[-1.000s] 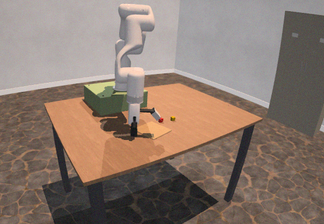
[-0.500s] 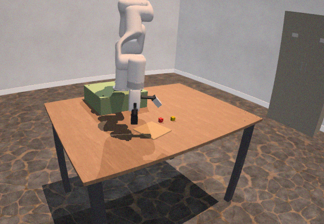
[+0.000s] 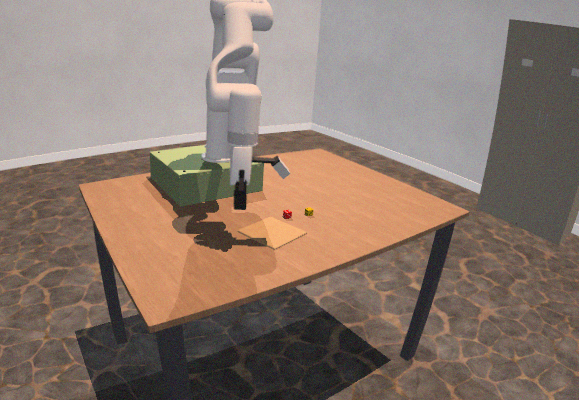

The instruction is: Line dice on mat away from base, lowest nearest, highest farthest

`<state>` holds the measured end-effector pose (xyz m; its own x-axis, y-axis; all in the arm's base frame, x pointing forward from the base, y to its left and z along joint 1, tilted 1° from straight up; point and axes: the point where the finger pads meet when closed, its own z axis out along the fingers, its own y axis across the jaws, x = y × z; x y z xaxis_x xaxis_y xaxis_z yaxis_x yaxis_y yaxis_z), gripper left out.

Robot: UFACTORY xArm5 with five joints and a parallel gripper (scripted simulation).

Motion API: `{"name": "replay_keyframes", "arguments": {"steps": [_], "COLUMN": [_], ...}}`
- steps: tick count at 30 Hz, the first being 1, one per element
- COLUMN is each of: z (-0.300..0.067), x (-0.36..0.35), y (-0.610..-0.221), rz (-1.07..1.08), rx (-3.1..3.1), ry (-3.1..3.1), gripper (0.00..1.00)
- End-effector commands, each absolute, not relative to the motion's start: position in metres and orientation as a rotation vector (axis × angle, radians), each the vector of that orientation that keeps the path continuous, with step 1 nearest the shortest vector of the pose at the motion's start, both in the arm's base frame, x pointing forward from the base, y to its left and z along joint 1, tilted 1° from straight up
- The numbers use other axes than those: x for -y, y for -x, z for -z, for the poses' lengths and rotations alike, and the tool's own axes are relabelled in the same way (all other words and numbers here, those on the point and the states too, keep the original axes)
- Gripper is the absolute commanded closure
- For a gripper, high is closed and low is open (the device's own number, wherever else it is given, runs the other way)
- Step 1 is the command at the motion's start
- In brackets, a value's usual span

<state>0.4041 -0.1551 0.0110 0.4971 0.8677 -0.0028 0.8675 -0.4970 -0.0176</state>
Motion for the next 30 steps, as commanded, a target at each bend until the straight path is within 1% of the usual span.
{"name": "replay_keyframes", "arguments": {"steps": [1,3,5,9,10,11,13,30], "z": [-0.013,-0.014,-0.017,-0.018,-0.019,-0.019,-0.019,-0.017], "x": [0.154,0.146,0.106,0.083,0.062,0.062,0.042,0.041], "y": [-0.405,-0.403,-0.39,-0.379,-0.368,-0.368,-0.355,-0.354], "rz": [-0.013,-0.013,-0.013,-0.013,-0.013,-0.013,-0.012,-0.012], "rx": [1.577,1.612,1.784,1.891,1.985,1.985,2.082,2.087], "ry": [2.706,2.685,2.574,2.497,2.423,2.423,2.341,2.336], "gripper": [0.85,0.85,0.85,0.85,0.85,0.85,0.85,0.85]}}
